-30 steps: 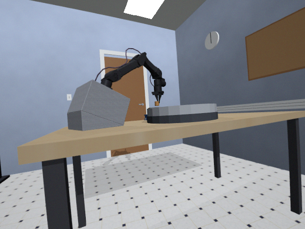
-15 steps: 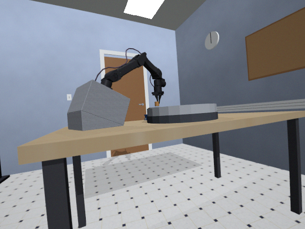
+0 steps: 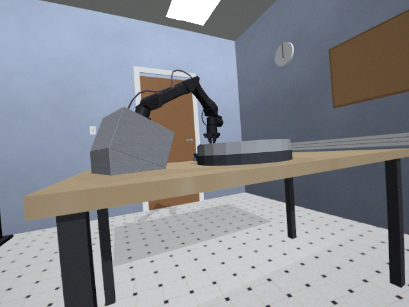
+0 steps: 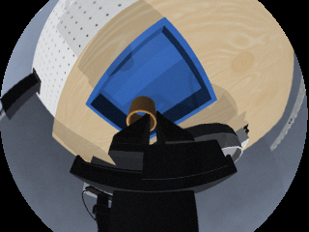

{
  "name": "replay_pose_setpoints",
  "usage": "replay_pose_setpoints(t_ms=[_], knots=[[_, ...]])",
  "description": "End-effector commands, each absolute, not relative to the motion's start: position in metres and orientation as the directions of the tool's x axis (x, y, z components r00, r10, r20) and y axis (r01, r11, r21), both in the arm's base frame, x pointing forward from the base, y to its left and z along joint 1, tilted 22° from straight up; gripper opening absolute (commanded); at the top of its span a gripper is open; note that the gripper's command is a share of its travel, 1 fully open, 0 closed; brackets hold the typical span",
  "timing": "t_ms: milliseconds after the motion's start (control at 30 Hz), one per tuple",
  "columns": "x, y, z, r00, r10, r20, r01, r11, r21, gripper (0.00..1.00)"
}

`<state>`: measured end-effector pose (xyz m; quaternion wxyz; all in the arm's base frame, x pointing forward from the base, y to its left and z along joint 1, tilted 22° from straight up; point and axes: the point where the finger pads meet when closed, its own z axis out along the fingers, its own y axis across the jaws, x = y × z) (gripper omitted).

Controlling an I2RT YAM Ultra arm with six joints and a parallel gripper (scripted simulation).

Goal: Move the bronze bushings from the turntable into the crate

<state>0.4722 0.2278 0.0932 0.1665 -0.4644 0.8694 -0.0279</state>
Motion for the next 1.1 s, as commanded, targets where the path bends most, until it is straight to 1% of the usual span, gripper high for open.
replay_pose_setpoints(t_ms=[0, 100, 1067], knots=[[0.489, 0.235, 0.127, -0.480, -0.800, -0.360, -0.778, 0.578, -0.246, 0.00], [0.489, 0.235, 0.117, -0.486, -0.803, -0.345, -0.782, 0.576, -0.238, 0.00], [0.488, 0.234, 0.117, -0.488, -0.804, -0.340, -0.784, 0.575, -0.235, 0.00]])
